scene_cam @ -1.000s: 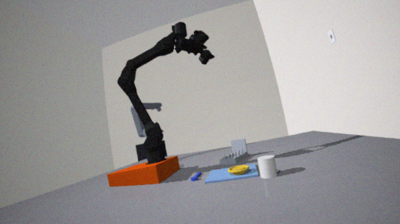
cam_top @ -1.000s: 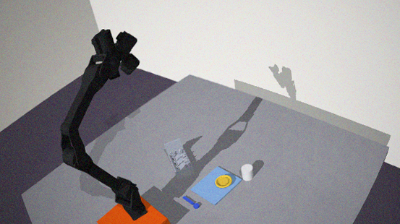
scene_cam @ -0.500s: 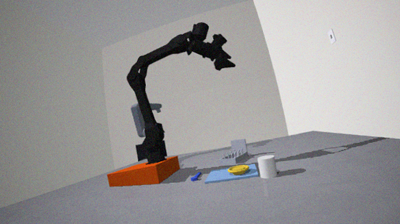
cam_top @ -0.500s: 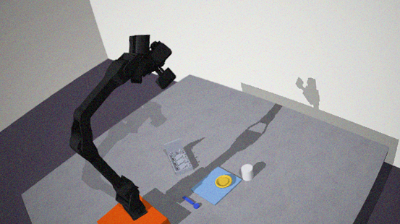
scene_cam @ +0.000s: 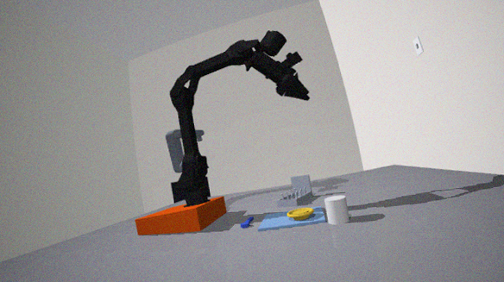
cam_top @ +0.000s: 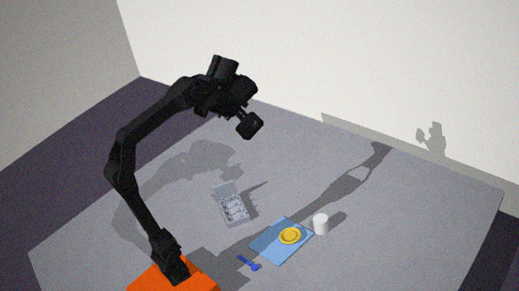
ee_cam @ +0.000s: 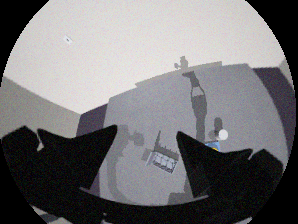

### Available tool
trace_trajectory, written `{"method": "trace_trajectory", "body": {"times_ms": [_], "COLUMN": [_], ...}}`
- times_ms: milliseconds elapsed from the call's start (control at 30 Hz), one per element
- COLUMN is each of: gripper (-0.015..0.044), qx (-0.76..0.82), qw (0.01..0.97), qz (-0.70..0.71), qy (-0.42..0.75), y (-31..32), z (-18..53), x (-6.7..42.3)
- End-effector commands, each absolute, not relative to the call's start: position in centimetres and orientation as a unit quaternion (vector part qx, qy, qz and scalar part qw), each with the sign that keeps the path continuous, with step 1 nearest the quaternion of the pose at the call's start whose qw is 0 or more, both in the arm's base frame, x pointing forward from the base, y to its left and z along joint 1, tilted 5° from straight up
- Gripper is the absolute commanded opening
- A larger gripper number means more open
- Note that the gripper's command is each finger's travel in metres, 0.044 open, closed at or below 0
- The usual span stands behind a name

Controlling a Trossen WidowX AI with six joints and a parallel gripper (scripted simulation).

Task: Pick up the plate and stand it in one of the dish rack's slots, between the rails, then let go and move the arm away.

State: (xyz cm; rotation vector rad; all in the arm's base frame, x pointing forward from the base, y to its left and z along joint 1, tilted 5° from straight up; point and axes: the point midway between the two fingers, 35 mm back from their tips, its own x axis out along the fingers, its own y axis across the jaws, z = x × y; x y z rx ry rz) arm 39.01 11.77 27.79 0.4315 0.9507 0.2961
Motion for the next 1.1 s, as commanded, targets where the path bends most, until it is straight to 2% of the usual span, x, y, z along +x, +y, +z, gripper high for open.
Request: {"method": "trace_trajectory", "body": {"times_ms": [0, 400, 800, 967, 1067], "gripper": [0.04, 0.04, 0.04, 0.04, 0.04], "qx": [0.162, 0.037, -0.07, -0.074, -0.075], "qw": [0.855, 0.803, 0.693, 0.686, 0.686], "qz": [0.114, 0.065, 0.077, 0.08, 0.08], "qy": [0.479, 0.592, 0.713, 0.72, 0.72], "y": [9.5, 2.2, -4.5, -4.9, -5.4], "z": [25.8, 19.1, 14.2, 13.7, 9.8], "x": [39.5, 38.6, 35.2, 35.0, 35.4]}}
